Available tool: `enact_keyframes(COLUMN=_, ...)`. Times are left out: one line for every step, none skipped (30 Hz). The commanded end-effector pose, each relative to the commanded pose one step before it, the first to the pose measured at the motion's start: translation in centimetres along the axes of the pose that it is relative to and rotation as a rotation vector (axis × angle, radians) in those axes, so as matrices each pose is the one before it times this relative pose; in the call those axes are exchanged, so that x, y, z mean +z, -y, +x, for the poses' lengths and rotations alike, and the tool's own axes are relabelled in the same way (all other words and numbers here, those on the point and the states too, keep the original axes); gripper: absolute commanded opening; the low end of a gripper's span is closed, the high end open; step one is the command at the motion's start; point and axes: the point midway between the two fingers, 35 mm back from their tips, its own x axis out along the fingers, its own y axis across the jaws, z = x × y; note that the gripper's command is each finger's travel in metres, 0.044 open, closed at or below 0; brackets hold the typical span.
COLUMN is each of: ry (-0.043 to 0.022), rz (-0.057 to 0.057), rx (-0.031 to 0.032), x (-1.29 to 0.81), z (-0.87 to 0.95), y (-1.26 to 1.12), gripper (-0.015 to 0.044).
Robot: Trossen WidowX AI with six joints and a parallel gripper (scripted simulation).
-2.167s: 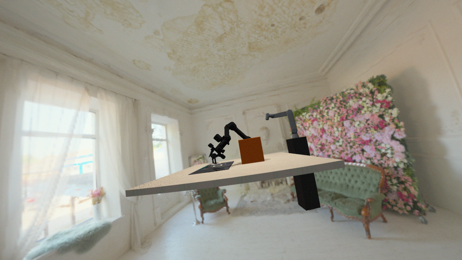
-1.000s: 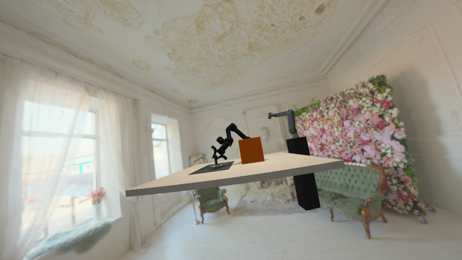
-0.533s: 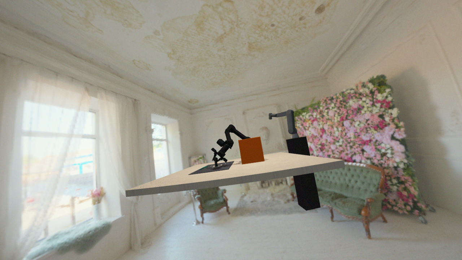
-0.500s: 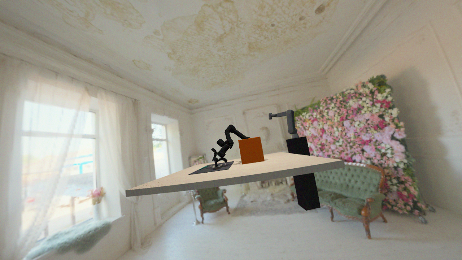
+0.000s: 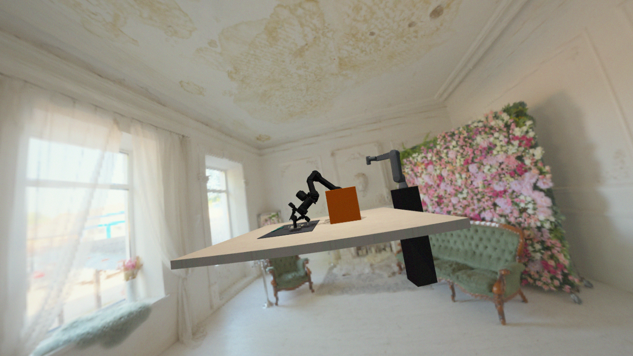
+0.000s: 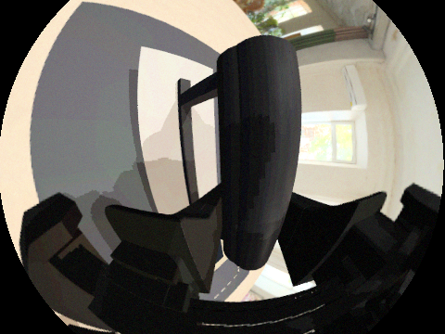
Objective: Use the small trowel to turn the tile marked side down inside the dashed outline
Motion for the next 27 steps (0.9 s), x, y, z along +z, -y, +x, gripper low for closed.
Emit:
enact_keyframes(ry=-0.0088, rz=0.01, rx=-0.0028, x=-1.116, z=0.052, y=0.222, gripper=0.0)
enact_keyframes(ry=-0.00004, rz=-0.0001, rx=0.00007, x=-0.167, z=-0.008, y=0.013, gripper=0.0)
enact_keyframes(ry=-0.00005, rz=-0.0001, rx=0.00005, x=-0.167, z=-0.009, y=0.012, gripper=0.0)
enact_keyframes(ry=-0.00006, rz=-0.0001, rx=0.00004, x=-0.167, z=-0.01, y=0.011, gripper=0.0)
enact_keyframes(ry=-0.00008, rz=-0.0001, rx=0.00003, x=-0.167, z=-0.01, y=0.01, gripper=0.0)
enact_keyframes(ry=-0.00009, rz=-0.0001, rx=0.00001, x=-0.167, z=-0.011, y=0.01, gripper=0.0)
enact_keyframes(ry=-0.0001, rz=-0.0001, rx=0.0, x=-0.167, z=-0.011, y=0.009, gripper=0.0)
enact_keyframes(ry=-0.00011, rz=-0.0001, rx=-0.00001, x=-0.167, z=-0.012, y=0.008, gripper=0.0)
enact_keyframes(ry=-0.00012, rz=-0.0001, rx=-0.00002, x=-0.167, z=-0.012, y=0.007, gripper=0.0)
enact_keyframes(ry=-0.00013, rz=-0.0001, rx=-0.00004, x=-0.167, z=-0.013, y=0.007, gripper=0.0)
enact_keyframes(ry=-0.00014, rz=-0.0001, rx=-0.00005, x=-0.167, z=-0.013, y=0.006, gripper=0.0)
enact_keyframes(ry=-0.00015, rz=-0.0001, rx=-0.00006, x=-0.167, z=-0.014, y=0.005, gripper=0.0)
enact_keyframes(ry=-0.00016, rz=-0.0002, rx=-0.00007, x=-0.166, z=-0.015, y=0.004, gripper=0.0)
enact_keyframes(ry=-0.00017, rz=-0.0002, rx=-0.00008, x=-0.166, z=-0.015, y=0.004, gripper=0.0)
enact_keyframes(ry=-0.00019, rz=-0.0002, rx=-0.0001, x=-0.166, z=-0.016, y=0.003, gripper=0.0)
enact_keyframes(ry=-0.0002, rz=-0.0002, rx=-0.00011, x=-0.166, z=-0.016, y=0.002, gripper=0.0)
enact_keyframes(ry=-0.00021, rz=-0.0002, rx=-0.00012, x=-0.166, z=-0.017, y=0.002, gripper=0.0)
enact_keyframes(ry=-0.00018, rz=-0.0002, rx=-0.00011, x=-0.138, z=-0.014, y=0.001, gripper=0.0)
enact_keyframes(ry=-0.00011, rz=-0.0001, rx=-0.00007, x=-0.083, z=-0.009, y=0.0, gripper=0.0)
enact_keyframes(ry=-0.00004, rz=0.0, rx=-0.00002, x=-0.028, z=-0.003, y=0.0, gripper=0.0)
enact_keyframes(ry=0.0, rz=0.0, rx=0.0, x=0.0, z=0.0, y=0.0, gripper=0.0)
enact_keyframes(ry=-0.0033, rz=-0.004, rx=-0.00002, x=0.042, z=-0.025, y=0.033, gripper=0.0)
enact_keyframes(ry=-0.00994, rz=-0.0118, rx=-0.0001, x=0.126, z=-0.077, y=0.099, gripper=0.0)
enact_keyframes(ry=-0.01248, rz=-0.0149, rx=-0.00011, x=0.126, z=-0.094, y=0.122, gripper=0.0)
enact_keyframes(ry=-0.01506, rz=-0.0178, rx=-0.00019, x=0.148, z=-0.123, y=0.149, gripper=0.0)
enact_keyframes(ry=-0.0135, rz=-0.0159, rx=-0.00019, x=0.062, z=-0.219, y=0.264, gripper=0.0)
enact_keyframes(ry=-0.00914, rz=-0.0107, rx=-0.00018, x=0.036, z=-0.153, y=0.179, gripper=0.0)
